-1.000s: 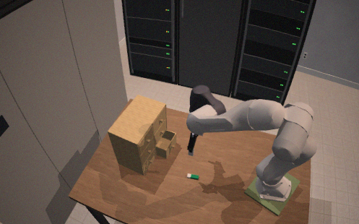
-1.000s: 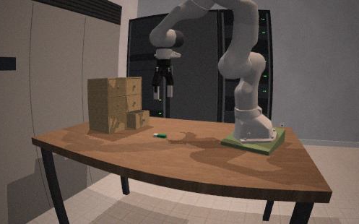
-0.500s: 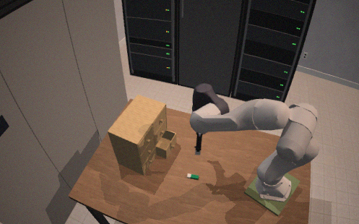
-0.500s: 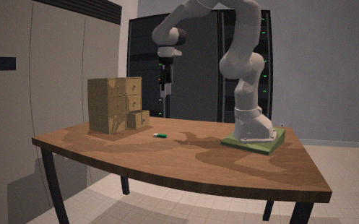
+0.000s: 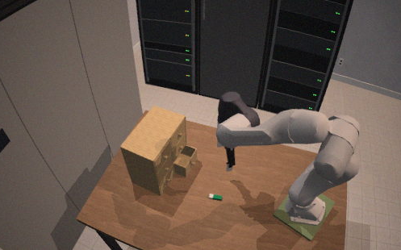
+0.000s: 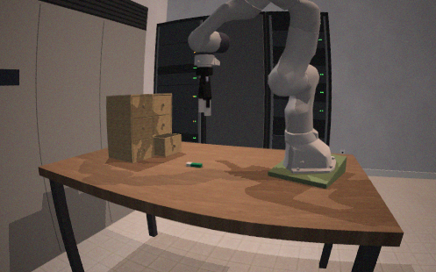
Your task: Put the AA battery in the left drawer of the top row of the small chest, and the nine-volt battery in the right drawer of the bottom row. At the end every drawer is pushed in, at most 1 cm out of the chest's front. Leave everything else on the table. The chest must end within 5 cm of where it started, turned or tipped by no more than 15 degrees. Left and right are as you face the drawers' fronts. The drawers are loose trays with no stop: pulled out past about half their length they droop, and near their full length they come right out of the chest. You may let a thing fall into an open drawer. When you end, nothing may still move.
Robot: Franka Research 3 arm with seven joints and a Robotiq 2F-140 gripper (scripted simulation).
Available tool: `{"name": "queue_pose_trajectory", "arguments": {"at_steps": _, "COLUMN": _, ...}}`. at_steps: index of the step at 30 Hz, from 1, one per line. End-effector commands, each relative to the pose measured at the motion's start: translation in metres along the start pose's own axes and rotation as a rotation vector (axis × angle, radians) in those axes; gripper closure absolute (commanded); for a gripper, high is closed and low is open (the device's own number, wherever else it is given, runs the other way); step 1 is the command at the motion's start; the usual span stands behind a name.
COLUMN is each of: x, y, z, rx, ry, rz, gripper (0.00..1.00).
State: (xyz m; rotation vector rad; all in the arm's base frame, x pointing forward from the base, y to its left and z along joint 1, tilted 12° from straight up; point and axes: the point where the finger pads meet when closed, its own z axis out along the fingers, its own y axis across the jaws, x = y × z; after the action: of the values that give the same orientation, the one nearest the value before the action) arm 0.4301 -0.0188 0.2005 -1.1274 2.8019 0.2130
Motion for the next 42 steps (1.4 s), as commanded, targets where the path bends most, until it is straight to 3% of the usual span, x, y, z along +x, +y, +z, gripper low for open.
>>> {"name": "queue_pose_trajectory", "arguments": {"at_steps": 1, "x": 0.005, "y": 0.002, "z": -0.001, "rx": -0.002, "ry": 0.008, "rz": -0.238, "gripper": 0.00}}
{"name": "queue_pose_trajectory", "arguments": {"at_steps": 3, "x": 0.005, "y": 0.002, "z": -0.001, "rx": -0.002, "ry": 0.008, "rz": -0.238, "gripper": 0.00}}
{"name": "queue_pose_trajectory", "arguments": {"at_steps": 5, "x": 0.009, "y": 0.003, "z": -0.005, "rx": 0.000, "ry": 0.010, "rz": -0.372, "gripper": 0.00}}
{"name": "queue_pose_trajectory", "arguments": {"at_steps": 8, "x": 0.009, "y": 0.003, "z": -0.005, "rx": 0.000, "ry": 0.010, "rz": -0.372, "gripper": 0.00}}
{"name": "queue_pose_trajectory", "arguments": {"at_steps": 10, "x": 0.014, "y": 0.004, "z": -0.008, "rx": 0.000, "ry": 0.011, "rz": -0.505, "gripper": 0.00}}
{"name": "queue_pose_trajectory", "arguments": {"at_steps": 15, "x": 0.014, "y": 0.004, "z": -0.008, "rx": 0.000, "ry": 0.011, "rz": -0.512, "gripper": 0.00}}
{"name": "queue_pose_trajectory", "arguments": {"at_steps": 16, "x": 0.018, "y": 0.005, "z": -0.012, "rx": 0.001, "ry": 0.012, "rz": -0.645, "gripper": 0.00}}
{"name": "queue_pose_trajectory", "arguments": {"at_steps": 20, "x": 0.018, "y": 0.005, "z": -0.012, "rx": 0.000, "ry": 0.012, "rz": -0.656, "gripper": 0.00}}
{"name": "queue_pose_trajectory", "arguments": {"at_steps": 21, "x": 0.022, "y": 0.007, "z": -0.015, "rx": 0.001, "ry": 0.012, "rz": -0.770, "gripper": 0.00}}
{"name": "queue_pose_trajectory", "arguments": {"at_steps": 25, "x": 0.022, "y": 0.007, "z": -0.015, "rx": 0.000, "ry": 0.013, "rz": -0.800, "gripper": 0.00}}
{"name": "queue_pose_trajectory", "arguments": {"at_steps": 27, "x": 0.027, "y": 0.009, "z": -0.018, "rx": 0.000, "ry": 0.012, "rz": -0.932, "gripper": 0.00}}
{"name": "queue_pose_trajectory", "arguments": {"at_steps": 32, "x": 0.027, "y": 0.009, "z": -0.018, "rx": 0.000, "ry": 0.013, "rz": -0.943, "gripper": 0.00}}
{"name": "queue_pose_trajectory", "arguments": {"at_steps": 33, "x": 0.031, "y": 0.010, "z": -0.021, "rx": -0.001, "ry": 0.012, "rz": -1.076, "gripper": 0.00}}
{"name": "queue_pose_trajectory", "arguments": {"at_steps": 36, "x": 0.031, "y": 0.010, "z": -0.021, "rx": -0.001, "ry": 0.012, "rz": -1.083, "gripper": 0.00}}
{"name": "queue_pose_trajectory", "arguments": {"at_steps": 37, "x": 0.035, "y": 0.012, "z": -0.024, "rx": -0.001, "ry": 0.010, "rz": -1.181, "gripper": 0.00}}
{"name": "queue_pose_trajectory", "arguments": {"at_steps": 40, "x": 0.035, "y": 0.012, "z": -0.024, "rx": -0.002, "ry": 0.010, "rz": -1.219, "gripper": 0.00}}
{"name": "queue_pose_trajectory", "arguments": {"at_steps": 42, "x": 0.038, "y": 0.014, "z": -0.026, "rx": -0.002, "ry": 0.008, "rz": -1.327, "gripper": 0.00}}
